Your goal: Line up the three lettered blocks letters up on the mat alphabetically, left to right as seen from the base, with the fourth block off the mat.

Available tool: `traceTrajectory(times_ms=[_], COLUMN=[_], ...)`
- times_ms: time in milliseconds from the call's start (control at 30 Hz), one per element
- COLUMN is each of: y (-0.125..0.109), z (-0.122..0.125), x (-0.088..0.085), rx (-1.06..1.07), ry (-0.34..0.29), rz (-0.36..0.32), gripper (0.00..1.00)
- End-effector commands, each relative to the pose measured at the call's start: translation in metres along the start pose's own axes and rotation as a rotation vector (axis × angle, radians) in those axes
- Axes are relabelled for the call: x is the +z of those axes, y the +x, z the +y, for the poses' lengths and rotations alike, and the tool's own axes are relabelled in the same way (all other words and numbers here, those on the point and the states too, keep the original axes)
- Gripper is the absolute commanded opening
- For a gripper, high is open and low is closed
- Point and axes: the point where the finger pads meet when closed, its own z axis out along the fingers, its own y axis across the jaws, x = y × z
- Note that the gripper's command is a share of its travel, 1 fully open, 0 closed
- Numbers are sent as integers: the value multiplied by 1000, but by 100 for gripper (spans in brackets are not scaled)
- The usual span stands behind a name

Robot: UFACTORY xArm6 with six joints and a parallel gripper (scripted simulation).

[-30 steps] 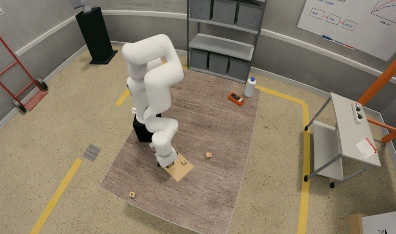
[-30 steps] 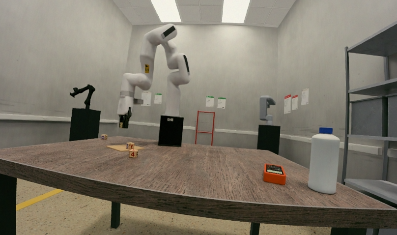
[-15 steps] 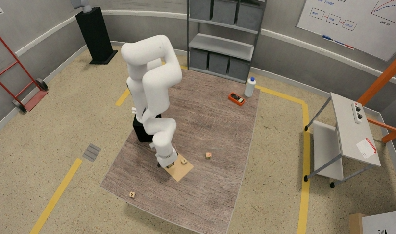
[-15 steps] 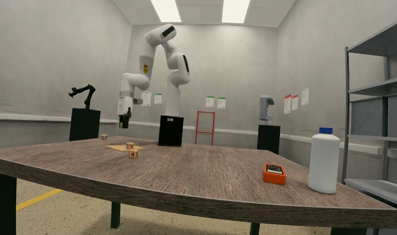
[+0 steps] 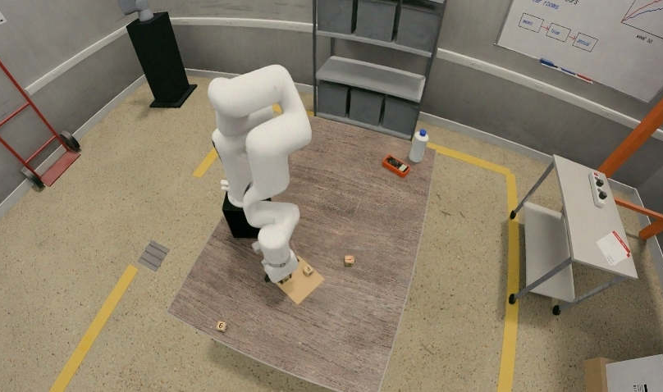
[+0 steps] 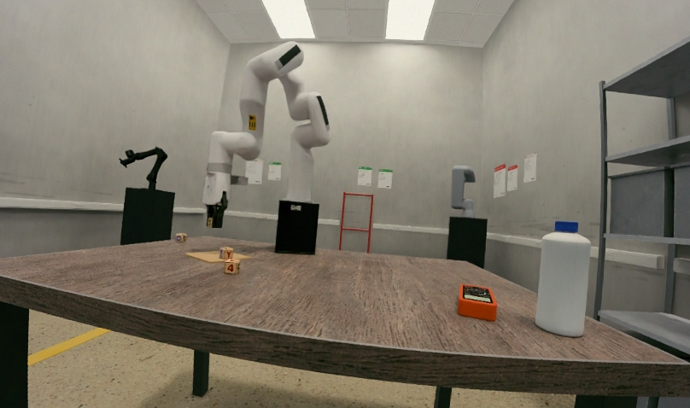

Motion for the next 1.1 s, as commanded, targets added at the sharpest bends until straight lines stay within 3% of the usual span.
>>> traceTrajectory(times_ms=[0, 733, 1067], y=[-1, -3, -3], z=[0, 0, 0], x=[6, 66, 76], rx=[0, 0, 0], ry=[-6, -6, -6], rz=[-13, -12, -12], gripper=[28, 28, 28])
